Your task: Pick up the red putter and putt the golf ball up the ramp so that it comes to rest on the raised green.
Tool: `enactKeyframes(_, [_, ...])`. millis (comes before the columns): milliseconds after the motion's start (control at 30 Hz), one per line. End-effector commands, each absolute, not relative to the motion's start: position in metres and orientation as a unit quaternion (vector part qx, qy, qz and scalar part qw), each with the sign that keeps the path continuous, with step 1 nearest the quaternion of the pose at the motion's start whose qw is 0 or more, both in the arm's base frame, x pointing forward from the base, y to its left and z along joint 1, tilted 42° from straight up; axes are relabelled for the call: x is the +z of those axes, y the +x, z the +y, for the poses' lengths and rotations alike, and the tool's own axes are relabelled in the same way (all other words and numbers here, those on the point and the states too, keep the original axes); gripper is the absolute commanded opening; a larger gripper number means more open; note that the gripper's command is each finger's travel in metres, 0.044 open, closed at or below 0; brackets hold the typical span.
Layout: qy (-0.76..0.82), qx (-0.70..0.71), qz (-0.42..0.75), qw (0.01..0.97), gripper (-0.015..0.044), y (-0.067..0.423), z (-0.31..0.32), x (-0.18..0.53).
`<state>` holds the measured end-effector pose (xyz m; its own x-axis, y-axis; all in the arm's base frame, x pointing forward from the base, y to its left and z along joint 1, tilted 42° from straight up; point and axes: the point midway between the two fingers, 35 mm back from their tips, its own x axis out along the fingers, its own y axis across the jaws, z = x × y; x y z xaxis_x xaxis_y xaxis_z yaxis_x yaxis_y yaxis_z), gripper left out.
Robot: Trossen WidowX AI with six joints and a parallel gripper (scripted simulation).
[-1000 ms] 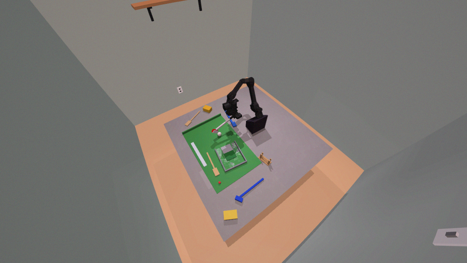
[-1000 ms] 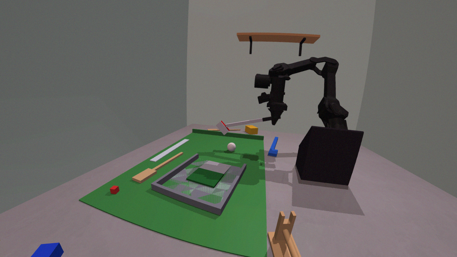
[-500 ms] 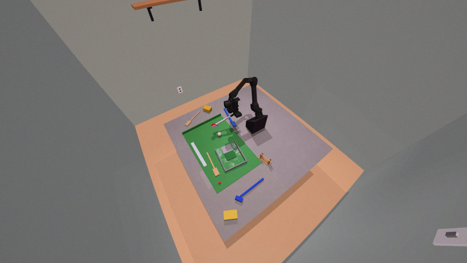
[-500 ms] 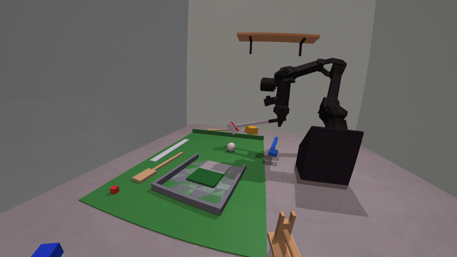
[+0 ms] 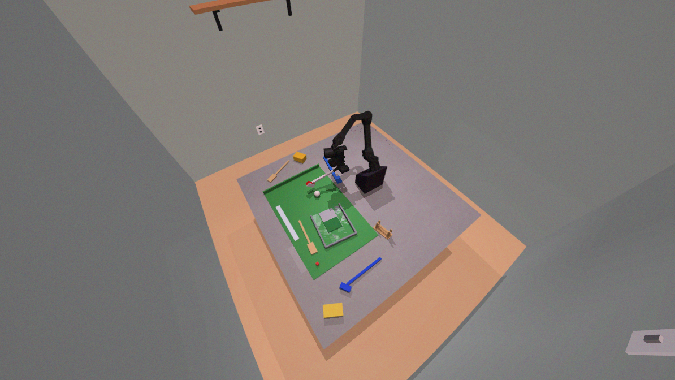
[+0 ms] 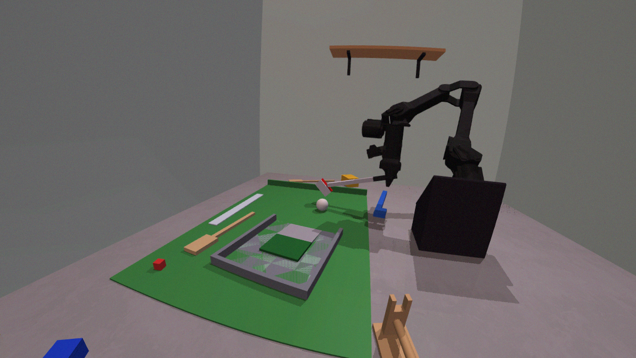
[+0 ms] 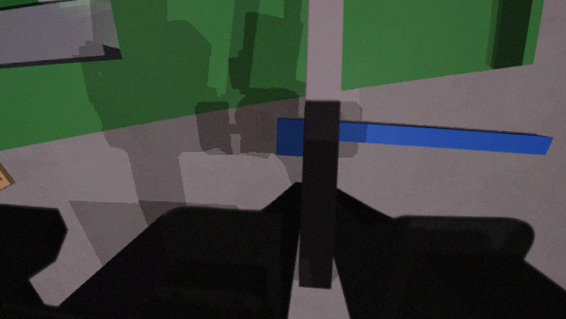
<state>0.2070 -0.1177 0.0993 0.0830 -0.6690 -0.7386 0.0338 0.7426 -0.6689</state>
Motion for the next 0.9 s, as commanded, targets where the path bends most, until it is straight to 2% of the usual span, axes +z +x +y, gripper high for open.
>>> enactKeyframes(0, [-0.252, -0.251, 0.629, 0.692, 0.0, 0.208, -0.121, 0.094])
enactKeyframes(867, [-0.253, -0.256, 0.627, 0.691, 0.0, 0.209, -0.137, 0.079])
